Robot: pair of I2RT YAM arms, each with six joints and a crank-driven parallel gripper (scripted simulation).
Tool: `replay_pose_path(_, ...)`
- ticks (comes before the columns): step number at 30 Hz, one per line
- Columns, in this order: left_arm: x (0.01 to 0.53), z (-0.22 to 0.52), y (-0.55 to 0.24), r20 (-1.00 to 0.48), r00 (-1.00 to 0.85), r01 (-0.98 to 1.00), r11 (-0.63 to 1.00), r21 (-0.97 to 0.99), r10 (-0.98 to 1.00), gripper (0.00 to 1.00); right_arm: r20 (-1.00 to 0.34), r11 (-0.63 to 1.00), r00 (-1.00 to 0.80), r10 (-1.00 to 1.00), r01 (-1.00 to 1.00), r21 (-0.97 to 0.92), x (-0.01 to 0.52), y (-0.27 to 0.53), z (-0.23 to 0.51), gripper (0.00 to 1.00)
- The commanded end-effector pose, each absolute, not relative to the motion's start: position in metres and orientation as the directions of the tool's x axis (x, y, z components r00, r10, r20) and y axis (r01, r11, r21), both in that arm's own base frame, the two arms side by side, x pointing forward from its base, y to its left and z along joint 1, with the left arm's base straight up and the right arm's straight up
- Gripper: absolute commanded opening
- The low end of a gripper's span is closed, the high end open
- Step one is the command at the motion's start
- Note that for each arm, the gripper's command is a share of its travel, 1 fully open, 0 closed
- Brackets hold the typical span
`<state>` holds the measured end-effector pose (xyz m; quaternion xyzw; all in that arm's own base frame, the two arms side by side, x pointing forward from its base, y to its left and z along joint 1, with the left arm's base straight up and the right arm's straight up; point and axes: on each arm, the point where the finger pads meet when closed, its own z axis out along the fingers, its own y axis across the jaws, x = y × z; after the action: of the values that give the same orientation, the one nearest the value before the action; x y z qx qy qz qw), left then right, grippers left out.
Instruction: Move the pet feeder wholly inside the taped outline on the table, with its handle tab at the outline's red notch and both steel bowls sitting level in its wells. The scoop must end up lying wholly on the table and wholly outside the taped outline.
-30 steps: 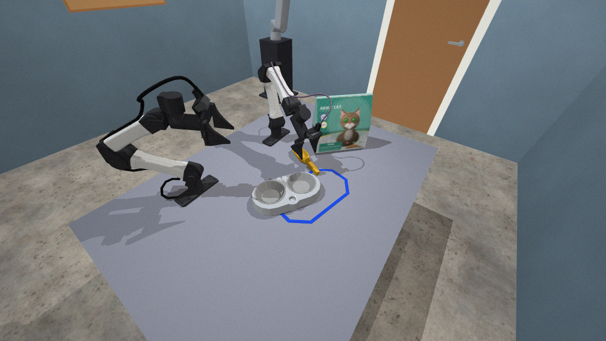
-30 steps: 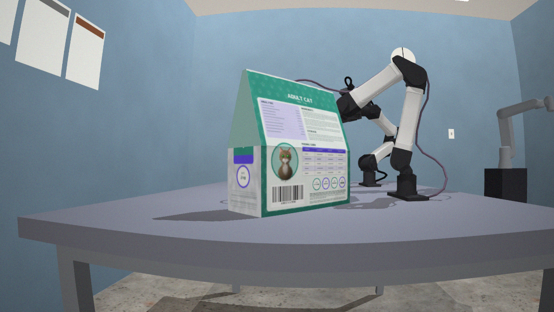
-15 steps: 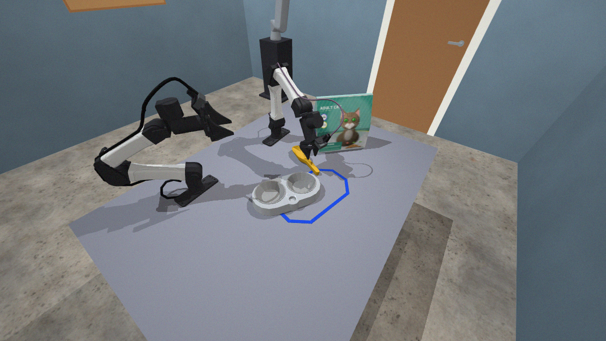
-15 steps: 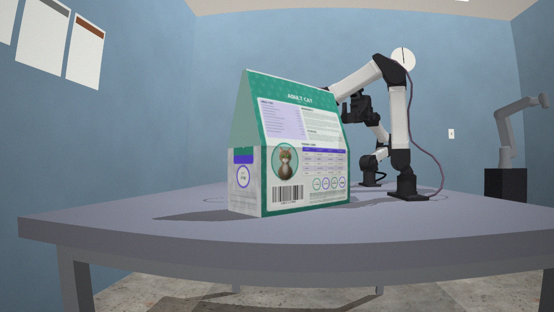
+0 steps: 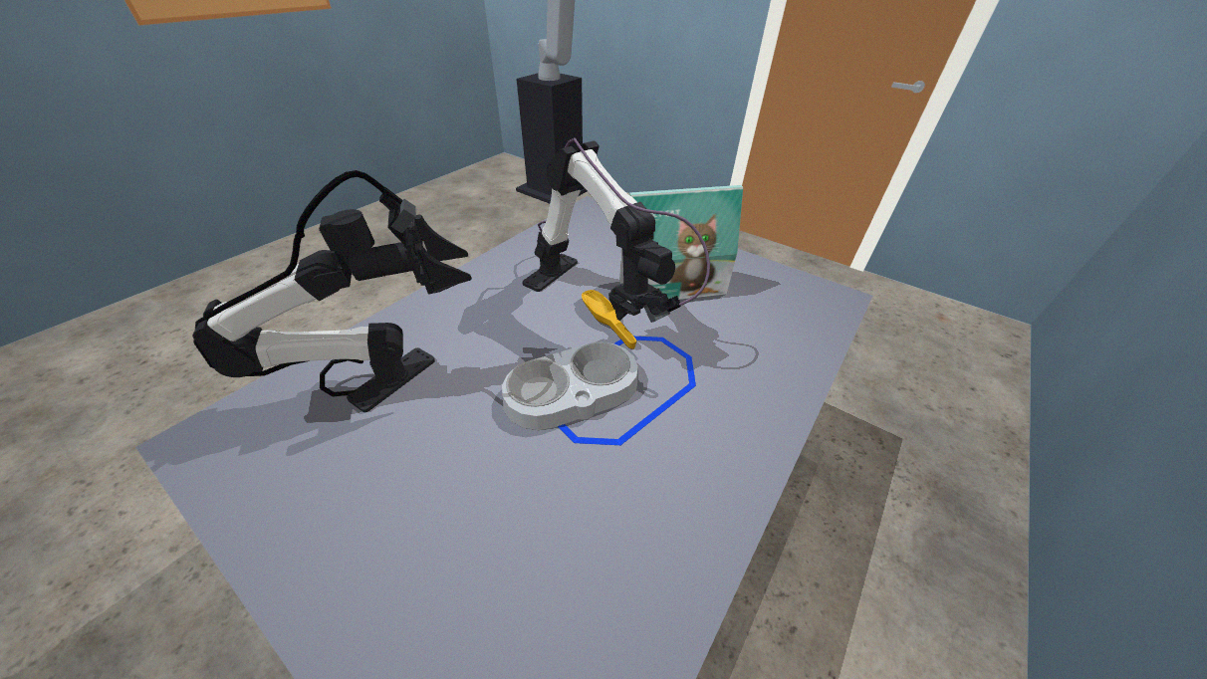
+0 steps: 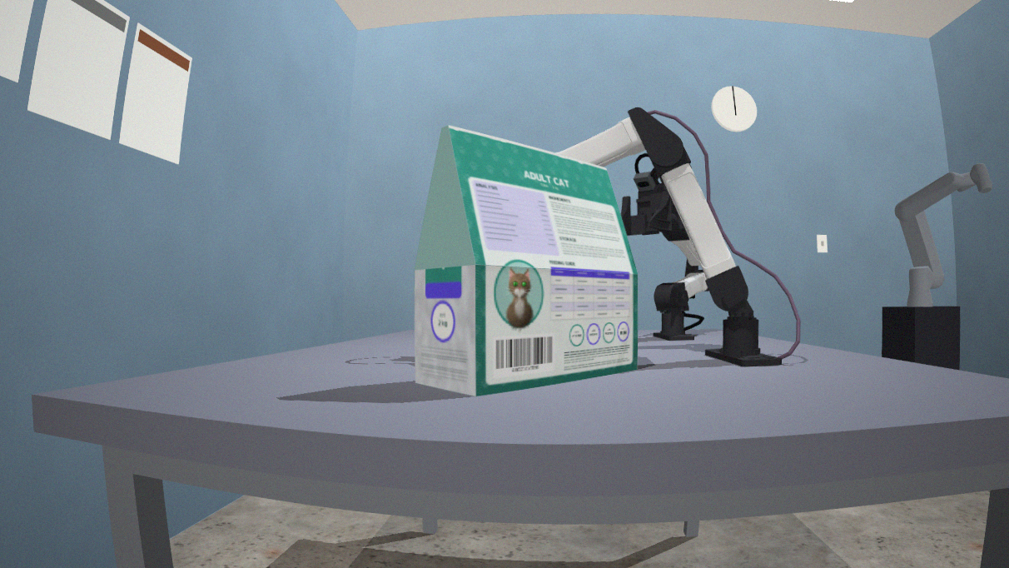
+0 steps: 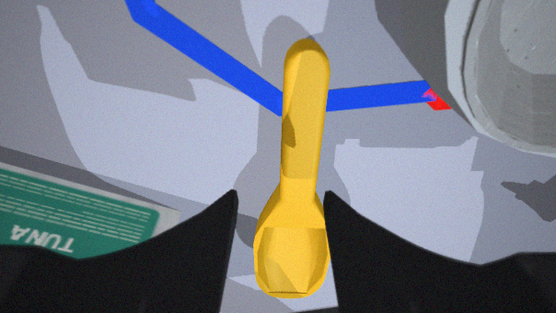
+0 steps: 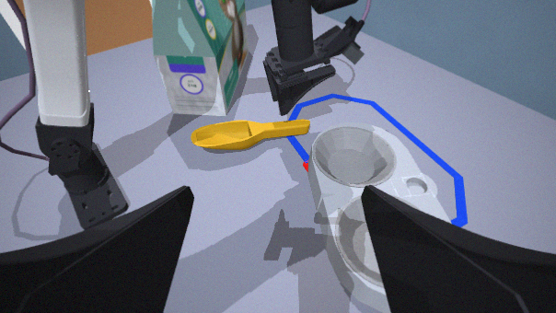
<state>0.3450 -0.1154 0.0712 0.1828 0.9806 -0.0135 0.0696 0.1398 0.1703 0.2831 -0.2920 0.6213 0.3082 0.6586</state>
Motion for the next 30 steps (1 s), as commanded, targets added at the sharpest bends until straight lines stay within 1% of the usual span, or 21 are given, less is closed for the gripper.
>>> replay_pose_path(1,0.343,0.065,-0.116,-0.04,-0.934,0.356,0.935,0.006,0.356,0.5,-0.996,0.656,0.065,0.067,-0.755,-0.005,0.144,0.168,0.289,1.0)
replay_pose_path(6,0.344,0.051,-0.131,0.009,-0.921,0.389,0.921,-0.006,0.389,0.5,-0.995,0.657,0.067,0.069,-0.753,-0.005,0.144,0.168,0.291,1.0)
replay_pose_path(9,0.353,0.046,-0.132,-0.008,-0.923,0.386,0.923,-0.003,0.386,0.5,-0.995,0.658,0.068,0.071,-0.753,-0.005,0.144,0.167,0.292,1.0)
replay_pose_path(10,0.348,0.044,-0.129,0.015,-0.923,0.384,0.923,-0.003,0.384,0.5,-0.995,0.657,0.068,0.071,-0.753,-0.005,0.144,0.168,0.292,1.0)
replay_pose_path(26,0.347,0.018,-0.127,0.017,-0.925,0.379,0.925,-0.002,0.379,0.5,-0.995,0.658,0.07,0.072,-0.753,-0.005,0.144,0.167,0.292,1.0)
replay_pose_path(30,0.349,0.015,-0.127,0.013,-0.925,0.379,0.925,-0.002,0.379,0.47,-0.995,0.658,0.07,0.073,-0.753,-0.005,0.144,0.167,0.293,1.0)
